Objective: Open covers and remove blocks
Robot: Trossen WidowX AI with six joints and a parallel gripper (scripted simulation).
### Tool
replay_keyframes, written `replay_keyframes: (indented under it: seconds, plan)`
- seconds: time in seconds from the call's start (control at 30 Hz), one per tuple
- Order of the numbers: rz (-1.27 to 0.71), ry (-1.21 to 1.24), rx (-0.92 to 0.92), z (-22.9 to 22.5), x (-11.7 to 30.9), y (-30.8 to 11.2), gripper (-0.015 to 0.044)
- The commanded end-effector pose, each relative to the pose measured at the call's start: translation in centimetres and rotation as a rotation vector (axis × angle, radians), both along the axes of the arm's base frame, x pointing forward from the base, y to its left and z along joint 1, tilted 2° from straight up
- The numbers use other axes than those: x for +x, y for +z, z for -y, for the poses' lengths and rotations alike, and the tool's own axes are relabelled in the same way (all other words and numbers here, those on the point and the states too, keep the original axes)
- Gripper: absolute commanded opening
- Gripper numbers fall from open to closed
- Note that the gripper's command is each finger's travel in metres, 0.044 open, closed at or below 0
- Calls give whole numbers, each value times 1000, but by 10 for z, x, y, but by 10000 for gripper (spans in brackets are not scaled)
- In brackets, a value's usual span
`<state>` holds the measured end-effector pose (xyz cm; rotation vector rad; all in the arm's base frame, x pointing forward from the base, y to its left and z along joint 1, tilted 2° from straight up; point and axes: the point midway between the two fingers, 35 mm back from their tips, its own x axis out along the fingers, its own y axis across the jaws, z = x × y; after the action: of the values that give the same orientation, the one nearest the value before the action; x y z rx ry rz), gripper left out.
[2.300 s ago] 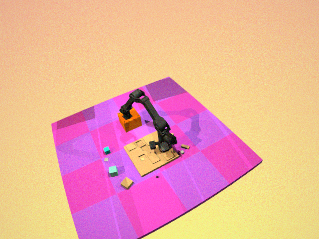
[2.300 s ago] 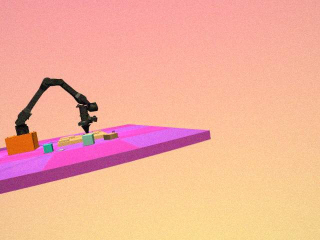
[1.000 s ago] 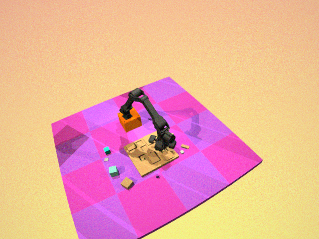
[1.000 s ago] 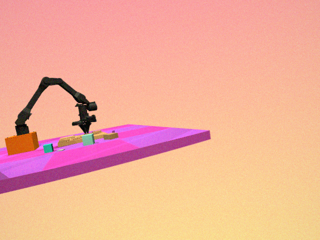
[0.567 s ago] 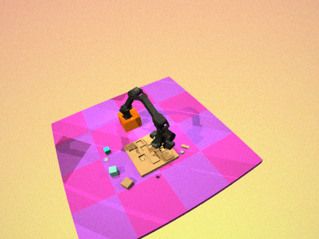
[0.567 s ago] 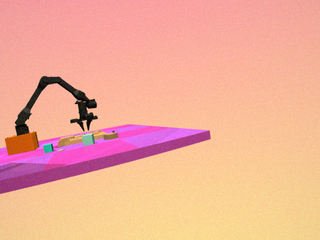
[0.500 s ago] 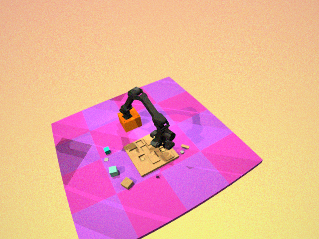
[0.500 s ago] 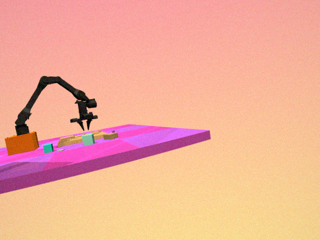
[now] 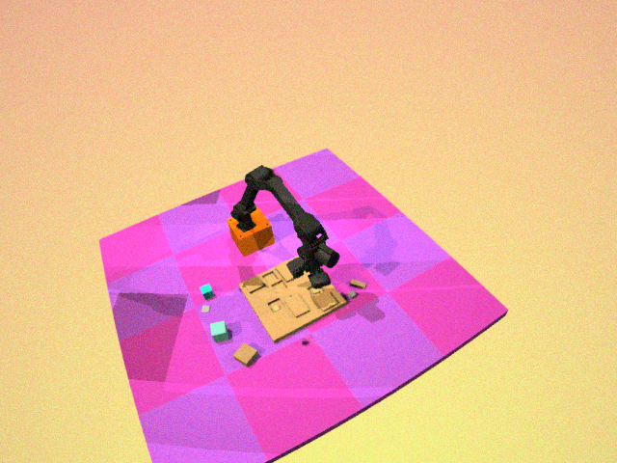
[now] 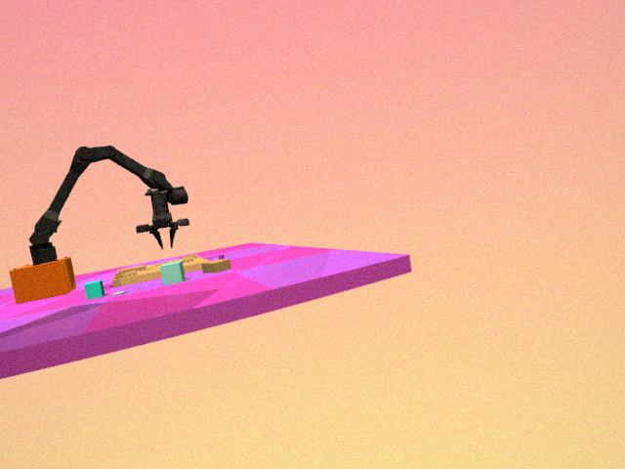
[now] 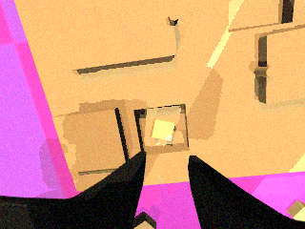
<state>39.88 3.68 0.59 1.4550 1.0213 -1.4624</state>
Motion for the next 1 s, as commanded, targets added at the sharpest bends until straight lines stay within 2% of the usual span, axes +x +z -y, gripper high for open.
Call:
replay_keyframes:
  seconds: [0.0, 0.23, 0.53, 0.97]
  plan:
    - [10, -91, 0, -1, 2, 8, 144]
    - [10, -110, 0, -1, 2, 6, 144]
    - [10, -110, 0, 0, 3, -25, 144]
    - [10, -110, 0, 1, 2, -25, 144]
